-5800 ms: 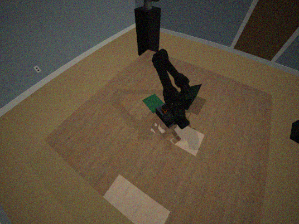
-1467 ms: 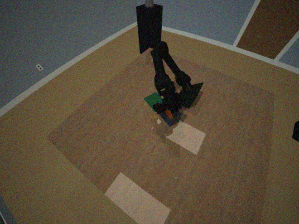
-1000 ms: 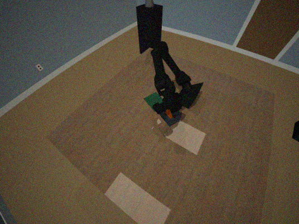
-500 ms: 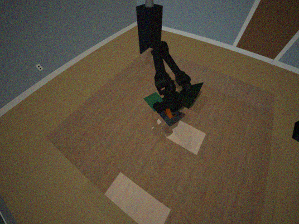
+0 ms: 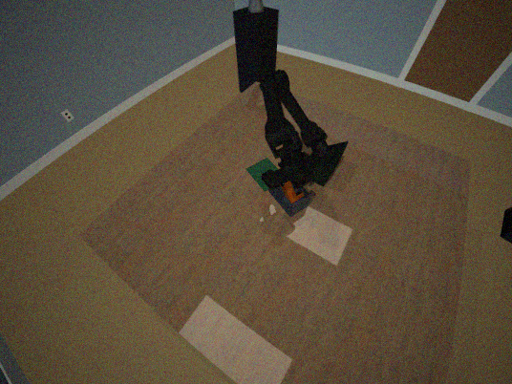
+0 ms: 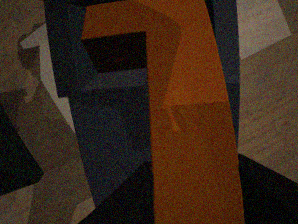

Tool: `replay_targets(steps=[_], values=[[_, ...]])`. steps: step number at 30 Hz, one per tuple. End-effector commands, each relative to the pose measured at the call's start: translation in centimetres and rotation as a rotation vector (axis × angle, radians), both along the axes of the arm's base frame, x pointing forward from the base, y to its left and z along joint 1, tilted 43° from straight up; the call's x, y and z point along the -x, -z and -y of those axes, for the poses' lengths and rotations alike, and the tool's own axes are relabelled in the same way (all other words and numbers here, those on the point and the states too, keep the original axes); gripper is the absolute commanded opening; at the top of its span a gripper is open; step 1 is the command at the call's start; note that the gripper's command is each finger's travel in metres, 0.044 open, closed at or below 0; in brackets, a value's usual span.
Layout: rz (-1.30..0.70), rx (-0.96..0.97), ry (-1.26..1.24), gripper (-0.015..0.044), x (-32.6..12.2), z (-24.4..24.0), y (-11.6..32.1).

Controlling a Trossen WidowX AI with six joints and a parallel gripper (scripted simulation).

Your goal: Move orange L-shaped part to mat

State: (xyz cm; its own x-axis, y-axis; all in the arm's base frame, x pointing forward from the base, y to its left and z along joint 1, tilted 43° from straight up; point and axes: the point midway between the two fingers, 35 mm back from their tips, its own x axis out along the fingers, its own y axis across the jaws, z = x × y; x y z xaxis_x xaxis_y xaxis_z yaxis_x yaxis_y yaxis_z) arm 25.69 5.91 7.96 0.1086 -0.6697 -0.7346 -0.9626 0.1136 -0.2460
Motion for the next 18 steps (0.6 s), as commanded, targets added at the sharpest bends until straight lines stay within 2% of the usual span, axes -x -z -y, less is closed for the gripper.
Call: replay_targets(steps=[1,18], values=[[0.002,-0.009,0.002,0.0000,0.0,-0.6,-0.4],[0.001,-0.009,0.002,0.0000,0.3,-2.4,-2.4]])
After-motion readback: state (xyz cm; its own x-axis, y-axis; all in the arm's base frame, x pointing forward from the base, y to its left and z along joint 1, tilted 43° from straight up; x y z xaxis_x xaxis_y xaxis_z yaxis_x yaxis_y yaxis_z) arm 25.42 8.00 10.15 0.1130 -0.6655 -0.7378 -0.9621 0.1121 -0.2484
